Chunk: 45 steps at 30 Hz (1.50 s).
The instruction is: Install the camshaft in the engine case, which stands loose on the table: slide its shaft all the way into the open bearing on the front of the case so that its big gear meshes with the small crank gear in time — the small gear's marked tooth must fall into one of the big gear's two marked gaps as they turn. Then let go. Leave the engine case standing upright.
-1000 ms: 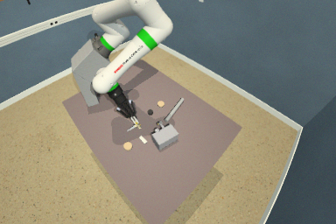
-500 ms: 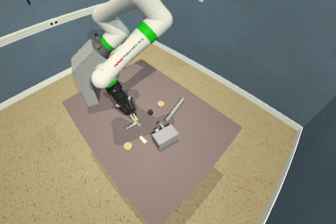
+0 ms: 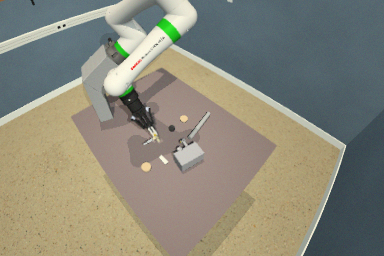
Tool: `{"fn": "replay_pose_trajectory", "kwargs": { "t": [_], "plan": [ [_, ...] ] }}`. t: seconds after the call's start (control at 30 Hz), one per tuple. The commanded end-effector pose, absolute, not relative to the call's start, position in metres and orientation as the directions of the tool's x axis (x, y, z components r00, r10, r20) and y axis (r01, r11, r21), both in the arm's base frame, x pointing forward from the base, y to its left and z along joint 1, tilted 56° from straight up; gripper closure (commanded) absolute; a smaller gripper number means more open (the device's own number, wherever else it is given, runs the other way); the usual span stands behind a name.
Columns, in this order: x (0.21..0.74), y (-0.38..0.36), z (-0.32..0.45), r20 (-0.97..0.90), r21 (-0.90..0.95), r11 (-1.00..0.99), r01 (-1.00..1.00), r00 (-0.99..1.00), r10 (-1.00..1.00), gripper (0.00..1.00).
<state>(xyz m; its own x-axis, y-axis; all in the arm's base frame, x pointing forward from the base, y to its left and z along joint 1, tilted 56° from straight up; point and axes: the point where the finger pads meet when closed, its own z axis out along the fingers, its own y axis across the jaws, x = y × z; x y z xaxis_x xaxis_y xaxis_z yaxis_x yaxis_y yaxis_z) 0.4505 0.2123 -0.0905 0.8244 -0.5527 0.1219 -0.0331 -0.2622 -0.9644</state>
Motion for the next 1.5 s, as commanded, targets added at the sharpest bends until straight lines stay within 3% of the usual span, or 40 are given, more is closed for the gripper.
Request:
{"fn": "replay_pose_trajectory", "kwargs": {
  "t": [0.0, 1.47],
  "plan": [
    [0.4506, 0.2105, -0.0896, 0.123, -0.964, -0.263, -0.033, 0.824, -0.553, 0.86],
    [0.4506, 0.2102, -0.0886, 0.129, -0.963, -0.269, -0.028, 0.828, -0.546, 0.86]
  ]
}}
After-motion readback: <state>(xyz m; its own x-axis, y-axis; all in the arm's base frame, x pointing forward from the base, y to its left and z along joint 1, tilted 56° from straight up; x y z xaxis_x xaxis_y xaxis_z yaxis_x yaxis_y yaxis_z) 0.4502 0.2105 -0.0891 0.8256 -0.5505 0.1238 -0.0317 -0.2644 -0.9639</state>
